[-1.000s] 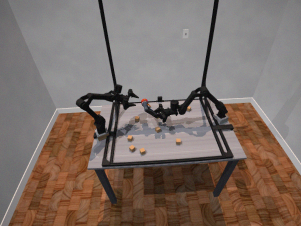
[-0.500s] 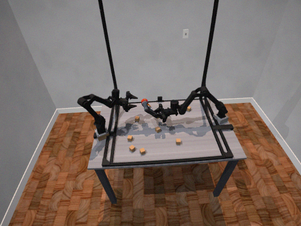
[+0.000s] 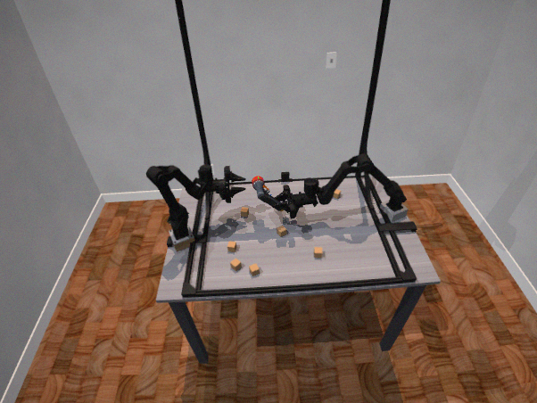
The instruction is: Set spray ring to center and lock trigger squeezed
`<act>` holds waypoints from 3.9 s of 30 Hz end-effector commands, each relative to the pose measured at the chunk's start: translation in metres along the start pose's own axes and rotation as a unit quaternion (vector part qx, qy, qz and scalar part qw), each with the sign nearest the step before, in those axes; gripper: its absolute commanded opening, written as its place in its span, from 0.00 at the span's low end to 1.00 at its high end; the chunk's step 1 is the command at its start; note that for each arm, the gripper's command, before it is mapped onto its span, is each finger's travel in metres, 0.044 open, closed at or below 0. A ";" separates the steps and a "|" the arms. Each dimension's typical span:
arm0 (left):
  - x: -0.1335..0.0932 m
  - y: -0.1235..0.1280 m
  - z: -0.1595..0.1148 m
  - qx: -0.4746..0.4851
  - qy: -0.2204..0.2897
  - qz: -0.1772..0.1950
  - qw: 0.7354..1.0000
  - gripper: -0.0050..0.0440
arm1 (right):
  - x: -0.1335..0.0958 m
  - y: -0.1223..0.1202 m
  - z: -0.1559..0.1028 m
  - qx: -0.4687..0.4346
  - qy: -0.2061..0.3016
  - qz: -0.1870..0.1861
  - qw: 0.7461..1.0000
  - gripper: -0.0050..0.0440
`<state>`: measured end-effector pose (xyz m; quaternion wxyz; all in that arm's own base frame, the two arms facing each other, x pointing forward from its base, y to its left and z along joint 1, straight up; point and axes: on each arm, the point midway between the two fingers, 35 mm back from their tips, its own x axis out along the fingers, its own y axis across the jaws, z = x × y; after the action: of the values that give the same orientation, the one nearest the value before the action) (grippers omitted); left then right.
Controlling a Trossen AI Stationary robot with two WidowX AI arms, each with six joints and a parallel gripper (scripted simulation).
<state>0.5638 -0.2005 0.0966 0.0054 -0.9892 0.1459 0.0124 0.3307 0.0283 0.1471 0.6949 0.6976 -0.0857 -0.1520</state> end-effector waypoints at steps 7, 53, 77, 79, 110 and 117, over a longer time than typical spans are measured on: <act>0.002 0.000 -0.009 -0.004 0.013 -0.001 1.000 0.10 | -0.005 -0.002 0.005 0.006 0.002 0.047 0.999 0.18; 0.002 0.000 -0.009 -0.004 0.013 -0.001 1.000 0.10 | -0.005 -0.002 0.005 0.009 0.001 0.047 0.999 0.20; 0.002 0.000 -0.009 -0.004 0.013 -0.001 1.000 0.10 | -0.005 -0.002 0.005 0.009 0.001 0.047 0.999 0.44; 0.002 0.000 -0.009 -0.004 0.013 -0.001 1.000 0.10 | -0.005 -0.002 0.005 0.009 0.001 0.047 0.999 0.49; 0.002 0.000 -0.009 -0.004 0.013 -0.001 1.000 0.10 | -0.005 -0.002 0.005 0.009 0.001 0.047 0.999 0.10; 0.002 0.000 -0.009 -0.004 0.013 -0.001 1.000 0.10 | -0.005 -0.002 0.005 0.009 0.001 0.047 0.999 0.10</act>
<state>0.5639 -0.2005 0.0969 0.0053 -0.9892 0.1458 0.0121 0.3248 0.0253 0.1461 0.6949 0.6993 -0.1193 -0.1173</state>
